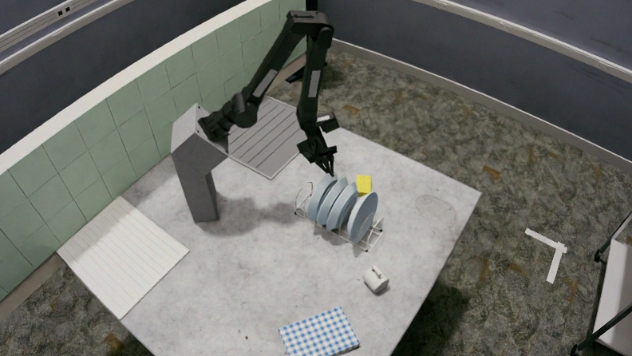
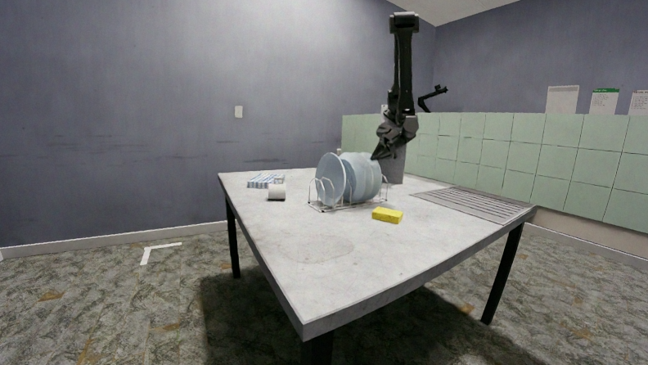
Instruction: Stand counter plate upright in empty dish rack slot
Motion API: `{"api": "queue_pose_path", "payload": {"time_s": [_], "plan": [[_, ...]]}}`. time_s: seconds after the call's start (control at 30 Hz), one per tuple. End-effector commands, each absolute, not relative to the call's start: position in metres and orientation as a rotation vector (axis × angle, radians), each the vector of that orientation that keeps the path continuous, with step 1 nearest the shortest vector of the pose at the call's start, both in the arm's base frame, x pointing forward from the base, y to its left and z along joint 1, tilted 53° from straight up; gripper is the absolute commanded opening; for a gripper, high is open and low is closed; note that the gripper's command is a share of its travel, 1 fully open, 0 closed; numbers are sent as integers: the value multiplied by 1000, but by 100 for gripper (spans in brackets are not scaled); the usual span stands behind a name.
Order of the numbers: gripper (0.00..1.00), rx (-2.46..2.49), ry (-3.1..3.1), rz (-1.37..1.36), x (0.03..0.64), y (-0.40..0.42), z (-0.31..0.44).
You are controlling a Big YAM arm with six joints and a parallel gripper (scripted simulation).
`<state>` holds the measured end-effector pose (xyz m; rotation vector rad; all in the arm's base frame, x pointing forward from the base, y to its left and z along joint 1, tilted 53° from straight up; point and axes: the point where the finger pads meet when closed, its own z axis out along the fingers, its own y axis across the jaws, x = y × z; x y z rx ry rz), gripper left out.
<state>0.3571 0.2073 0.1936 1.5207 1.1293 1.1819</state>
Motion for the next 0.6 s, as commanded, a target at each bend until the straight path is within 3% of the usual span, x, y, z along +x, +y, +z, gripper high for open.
{"api": "queue_pose_path", "payload": {"time_s": [0.0, 0.33, 0.37, 0.57], "plan": [[0, 1518, 1086, 1180, 362, 198, 202], [0, 1518, 1086, 1180, 362, 198, 202], [26, 1518, 1086, 1180, 362, 198, 202], [26, 1519, 1088, 1184, 362, 199, 202]]}}
